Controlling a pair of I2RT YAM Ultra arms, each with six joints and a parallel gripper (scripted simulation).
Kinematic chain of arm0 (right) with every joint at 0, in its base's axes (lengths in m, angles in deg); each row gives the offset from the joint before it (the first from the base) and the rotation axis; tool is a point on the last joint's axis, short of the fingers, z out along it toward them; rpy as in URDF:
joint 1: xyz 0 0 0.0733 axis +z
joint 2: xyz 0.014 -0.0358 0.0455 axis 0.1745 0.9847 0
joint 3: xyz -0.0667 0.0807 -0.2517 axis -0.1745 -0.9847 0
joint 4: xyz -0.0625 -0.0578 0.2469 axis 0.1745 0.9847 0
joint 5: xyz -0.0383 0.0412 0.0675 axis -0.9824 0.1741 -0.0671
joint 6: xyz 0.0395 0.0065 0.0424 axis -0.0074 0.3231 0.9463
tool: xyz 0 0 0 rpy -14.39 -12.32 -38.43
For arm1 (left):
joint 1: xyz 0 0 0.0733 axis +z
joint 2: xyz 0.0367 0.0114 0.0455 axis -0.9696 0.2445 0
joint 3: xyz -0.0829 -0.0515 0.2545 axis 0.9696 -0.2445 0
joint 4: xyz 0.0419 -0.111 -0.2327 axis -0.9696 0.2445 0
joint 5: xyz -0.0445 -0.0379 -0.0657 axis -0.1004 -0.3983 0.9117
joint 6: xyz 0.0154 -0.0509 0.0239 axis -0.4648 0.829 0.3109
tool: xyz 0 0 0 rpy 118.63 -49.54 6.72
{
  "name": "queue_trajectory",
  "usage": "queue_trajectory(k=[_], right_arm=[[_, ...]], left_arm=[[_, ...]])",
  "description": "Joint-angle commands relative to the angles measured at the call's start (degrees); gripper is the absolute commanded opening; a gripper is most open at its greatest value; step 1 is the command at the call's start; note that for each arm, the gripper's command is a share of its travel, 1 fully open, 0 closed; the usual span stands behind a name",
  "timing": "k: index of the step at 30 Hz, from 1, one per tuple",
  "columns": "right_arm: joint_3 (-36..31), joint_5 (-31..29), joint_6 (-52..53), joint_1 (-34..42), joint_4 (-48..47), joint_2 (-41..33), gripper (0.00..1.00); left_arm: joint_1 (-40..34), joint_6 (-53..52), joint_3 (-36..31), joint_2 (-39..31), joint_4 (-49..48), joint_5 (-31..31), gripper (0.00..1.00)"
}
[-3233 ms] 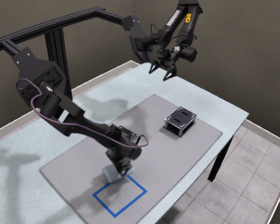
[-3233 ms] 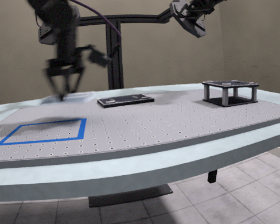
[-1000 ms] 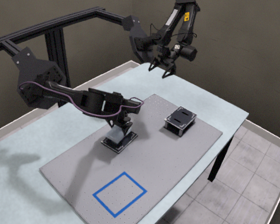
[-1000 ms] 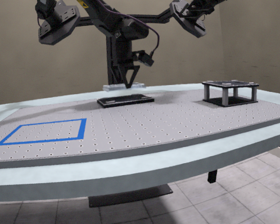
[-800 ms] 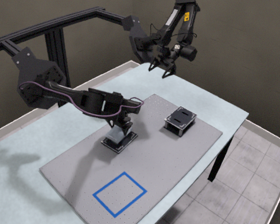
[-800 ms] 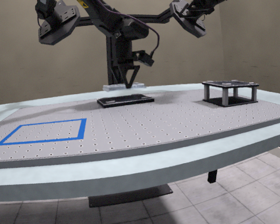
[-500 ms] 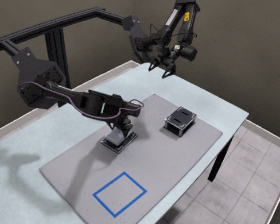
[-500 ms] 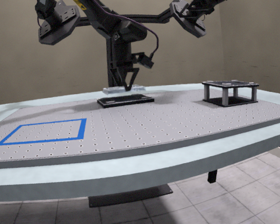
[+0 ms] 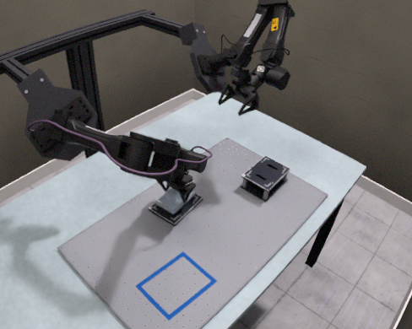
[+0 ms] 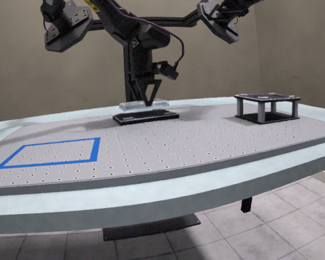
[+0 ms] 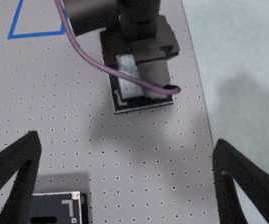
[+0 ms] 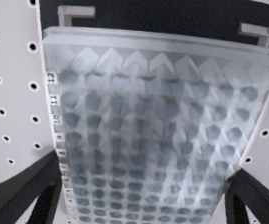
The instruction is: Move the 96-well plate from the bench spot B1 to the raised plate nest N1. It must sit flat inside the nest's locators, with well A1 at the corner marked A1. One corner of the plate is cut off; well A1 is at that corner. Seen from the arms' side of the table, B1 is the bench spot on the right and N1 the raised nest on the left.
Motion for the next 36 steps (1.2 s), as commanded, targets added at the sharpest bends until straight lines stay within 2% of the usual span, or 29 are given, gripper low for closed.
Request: queue_trajectory(k=[1, 26, 36], right_arm=[[1.1, 1.5, -1.2, 1.6, -1.4, -0.9, 0.79], [0.7, 0.0, -0.6, 0.2, 0.1, 0.2, 0.79], [3.2, 2.3, -4.3, -1.5, -4.3, 2.9, 0.79]], left_arm=[[0.1, -0.1, -0.2, -1.0, 1.0, 1.4, 1.0], [0.1, -0.1, -0.2, -1.0, 1.0, 1.4, 1.0], [0.1, -0.1, -0.2, -1.0, 1.0, 1.4, 1.0]])
